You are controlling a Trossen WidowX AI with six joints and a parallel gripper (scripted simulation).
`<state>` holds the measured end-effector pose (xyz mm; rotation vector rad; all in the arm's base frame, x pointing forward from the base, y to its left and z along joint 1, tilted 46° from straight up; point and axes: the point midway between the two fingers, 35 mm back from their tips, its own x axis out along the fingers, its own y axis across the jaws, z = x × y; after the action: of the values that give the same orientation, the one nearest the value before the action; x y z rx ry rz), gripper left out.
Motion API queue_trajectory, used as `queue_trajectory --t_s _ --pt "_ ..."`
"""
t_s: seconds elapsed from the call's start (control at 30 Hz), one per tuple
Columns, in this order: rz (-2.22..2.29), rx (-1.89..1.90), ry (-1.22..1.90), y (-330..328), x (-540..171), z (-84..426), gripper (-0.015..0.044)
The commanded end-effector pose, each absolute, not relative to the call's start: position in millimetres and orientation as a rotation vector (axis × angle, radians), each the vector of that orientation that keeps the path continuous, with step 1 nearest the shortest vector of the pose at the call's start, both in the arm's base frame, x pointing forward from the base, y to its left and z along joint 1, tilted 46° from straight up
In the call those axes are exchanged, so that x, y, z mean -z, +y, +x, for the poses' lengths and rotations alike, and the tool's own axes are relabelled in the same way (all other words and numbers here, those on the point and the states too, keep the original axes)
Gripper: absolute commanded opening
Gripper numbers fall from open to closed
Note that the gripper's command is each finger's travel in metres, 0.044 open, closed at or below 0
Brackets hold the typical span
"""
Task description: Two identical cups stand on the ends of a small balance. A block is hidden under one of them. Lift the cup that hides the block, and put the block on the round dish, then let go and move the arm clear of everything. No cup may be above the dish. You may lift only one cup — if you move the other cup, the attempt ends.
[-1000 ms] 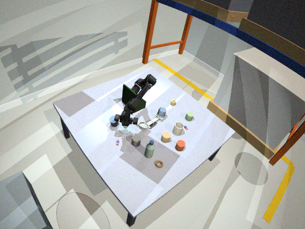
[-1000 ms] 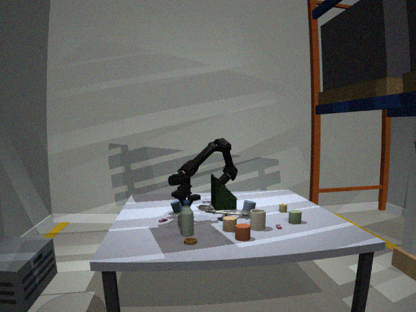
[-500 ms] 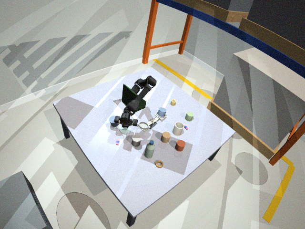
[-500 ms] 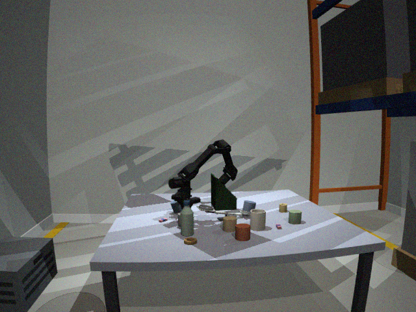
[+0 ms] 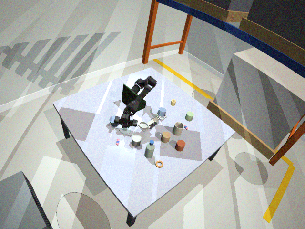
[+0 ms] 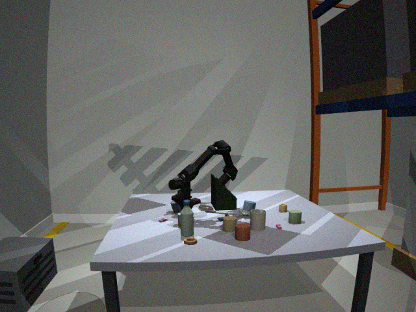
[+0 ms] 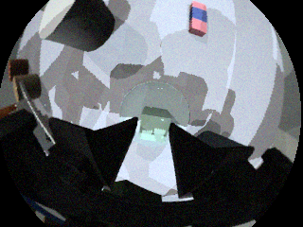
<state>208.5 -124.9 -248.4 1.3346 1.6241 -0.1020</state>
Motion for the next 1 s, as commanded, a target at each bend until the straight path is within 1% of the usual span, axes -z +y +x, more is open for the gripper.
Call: queue_trajectory --t_s 0.0,0.17,0.27,0.53,0.73,0.87,0.97 --pt "1.333 0.101 1.624 -125 248 209 0.0315" --pt "1.339 0.117 1.616 -128 247 210 0.044" --pt "1.365 0.18 1.583 -139 241 216 0.044" --pt "1.34 0.109 1.625 -163 210 203 0.044" --pt "1.339 0.105 1.626 -166 207 202 0.044" --pt "1.345 0.119 1.616 -192 182 197 0.044" --pt "1.346 0.122 1.614 -197 176 196 0.044"
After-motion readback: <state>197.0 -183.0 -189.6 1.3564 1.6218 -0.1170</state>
